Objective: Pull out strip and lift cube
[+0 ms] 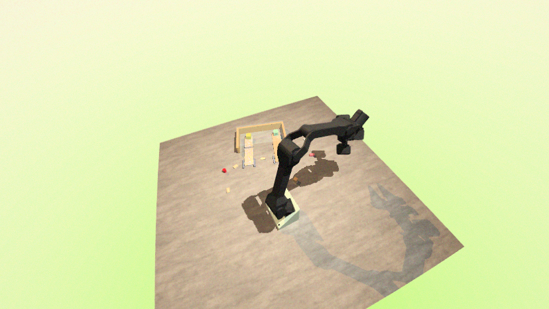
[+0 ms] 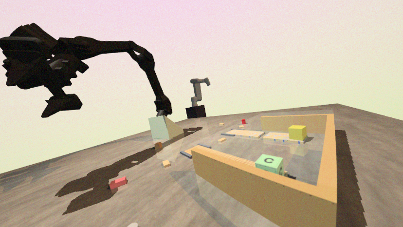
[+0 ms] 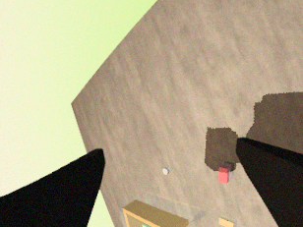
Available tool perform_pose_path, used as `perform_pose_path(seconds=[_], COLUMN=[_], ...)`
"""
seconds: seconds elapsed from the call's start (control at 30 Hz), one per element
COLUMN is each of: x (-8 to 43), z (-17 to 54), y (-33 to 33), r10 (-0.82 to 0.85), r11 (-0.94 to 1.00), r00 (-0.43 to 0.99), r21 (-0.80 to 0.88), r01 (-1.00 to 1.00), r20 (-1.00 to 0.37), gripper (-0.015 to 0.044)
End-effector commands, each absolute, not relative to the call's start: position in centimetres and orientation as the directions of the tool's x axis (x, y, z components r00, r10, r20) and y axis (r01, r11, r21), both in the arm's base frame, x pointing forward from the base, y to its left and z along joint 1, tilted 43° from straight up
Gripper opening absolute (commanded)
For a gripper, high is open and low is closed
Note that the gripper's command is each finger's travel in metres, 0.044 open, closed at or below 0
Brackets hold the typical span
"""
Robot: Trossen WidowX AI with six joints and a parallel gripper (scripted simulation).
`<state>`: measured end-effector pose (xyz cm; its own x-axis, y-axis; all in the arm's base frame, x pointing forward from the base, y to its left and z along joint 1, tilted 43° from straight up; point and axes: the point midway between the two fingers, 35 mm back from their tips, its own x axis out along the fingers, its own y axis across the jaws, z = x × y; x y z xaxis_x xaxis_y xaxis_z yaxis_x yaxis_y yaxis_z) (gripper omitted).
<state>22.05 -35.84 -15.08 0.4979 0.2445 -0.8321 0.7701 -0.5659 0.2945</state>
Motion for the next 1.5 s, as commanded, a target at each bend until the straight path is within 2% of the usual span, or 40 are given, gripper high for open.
perform_pose_path(seconds=[0.0, 0.2, 0.37, 0.57, 0.73, 0.83, 1.47], x=[22.3, 28.3, 32.2, 34.3, 33.6, 33.0, 33.0], z=[-14.9, -8.5, -3.2, 2.4, 6.0, 6.8, 6.8], y=[-35.7, -31.2, -25.2, -16.3, -8.5, -6.3, -6.3], r10=[0.243, 0.222, 0.241, 0.316, 0.414, 0.448, 0.448], r11=[-0.556, -0.210, 0.129, 0.500, 0.709, 0.746, 0.746], r00=[0.500, 0.574, 0.643, 0.713, 0.742, 0.743, 0.743], r21=[0.303, 0.536, 0.681, 0.749, 0.698, 0.666, 0.666], r01=[0.774, 0.818, 0.721, 0.435, 0.100, -0.003, -0.003], r20=[-0.831, -0.788, -0.726, -0.626, -0.527, -0.497, -0.497], gripper=[0.0400, 0.0400, 0.0400, 0.0400, 0.0400, 0.0400, 0.0400])
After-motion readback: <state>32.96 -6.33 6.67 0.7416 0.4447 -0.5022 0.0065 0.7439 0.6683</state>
